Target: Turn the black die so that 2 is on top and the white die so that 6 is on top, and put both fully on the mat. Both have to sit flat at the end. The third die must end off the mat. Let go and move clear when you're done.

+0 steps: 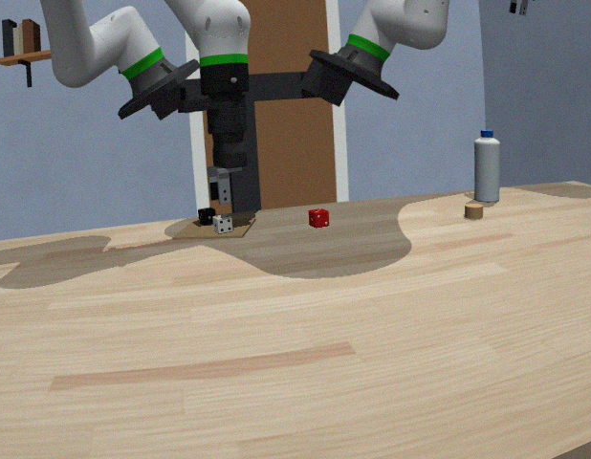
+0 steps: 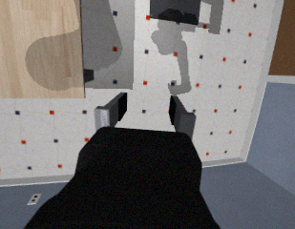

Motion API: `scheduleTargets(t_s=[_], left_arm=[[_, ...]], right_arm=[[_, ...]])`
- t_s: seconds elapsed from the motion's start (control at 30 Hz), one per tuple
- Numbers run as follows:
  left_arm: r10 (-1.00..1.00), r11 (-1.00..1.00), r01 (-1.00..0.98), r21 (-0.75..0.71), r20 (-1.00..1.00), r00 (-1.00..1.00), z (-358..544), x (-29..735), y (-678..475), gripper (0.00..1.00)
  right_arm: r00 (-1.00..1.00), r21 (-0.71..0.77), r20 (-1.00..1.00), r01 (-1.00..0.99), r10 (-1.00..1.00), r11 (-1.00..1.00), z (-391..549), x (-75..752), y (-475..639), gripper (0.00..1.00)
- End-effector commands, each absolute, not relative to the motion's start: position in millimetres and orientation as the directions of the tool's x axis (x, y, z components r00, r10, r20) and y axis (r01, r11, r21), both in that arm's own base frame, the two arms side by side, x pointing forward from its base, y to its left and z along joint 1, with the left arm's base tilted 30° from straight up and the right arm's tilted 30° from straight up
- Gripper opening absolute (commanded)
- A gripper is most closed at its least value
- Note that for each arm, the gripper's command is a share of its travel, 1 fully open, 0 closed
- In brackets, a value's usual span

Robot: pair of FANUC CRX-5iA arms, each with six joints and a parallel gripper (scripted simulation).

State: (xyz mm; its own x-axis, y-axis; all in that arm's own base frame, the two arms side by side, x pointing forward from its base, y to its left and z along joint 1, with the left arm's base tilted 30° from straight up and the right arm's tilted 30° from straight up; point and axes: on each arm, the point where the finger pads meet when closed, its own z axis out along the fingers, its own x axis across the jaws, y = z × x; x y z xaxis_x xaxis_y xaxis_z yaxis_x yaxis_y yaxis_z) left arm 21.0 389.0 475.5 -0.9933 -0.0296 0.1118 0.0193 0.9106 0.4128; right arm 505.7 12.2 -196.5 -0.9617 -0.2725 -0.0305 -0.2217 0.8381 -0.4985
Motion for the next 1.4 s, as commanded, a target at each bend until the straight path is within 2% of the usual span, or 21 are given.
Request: scheduleTargets(t_s=[0.0, 1.37], left_arm=[[-0.030, 0.910, 0.019, 0.414, 0.112, -0.993, 476.4, 21.1, 388.9, 1.00], [-0.030, 0.910, 0.019, 0.414, 0.112, -0.993, 476.4, 21.1, 388.9, 1.00]], right_arm=[[-0.961, -0.498, -0.032, -0.222, -0.273, 0.838, -200.1, 507.0, 10.6, 0.87], [-0.961, -0.498, -0.032, -0.222, -0.273, 0.838, -215.3, 510.0, 2.6, 0.87]])
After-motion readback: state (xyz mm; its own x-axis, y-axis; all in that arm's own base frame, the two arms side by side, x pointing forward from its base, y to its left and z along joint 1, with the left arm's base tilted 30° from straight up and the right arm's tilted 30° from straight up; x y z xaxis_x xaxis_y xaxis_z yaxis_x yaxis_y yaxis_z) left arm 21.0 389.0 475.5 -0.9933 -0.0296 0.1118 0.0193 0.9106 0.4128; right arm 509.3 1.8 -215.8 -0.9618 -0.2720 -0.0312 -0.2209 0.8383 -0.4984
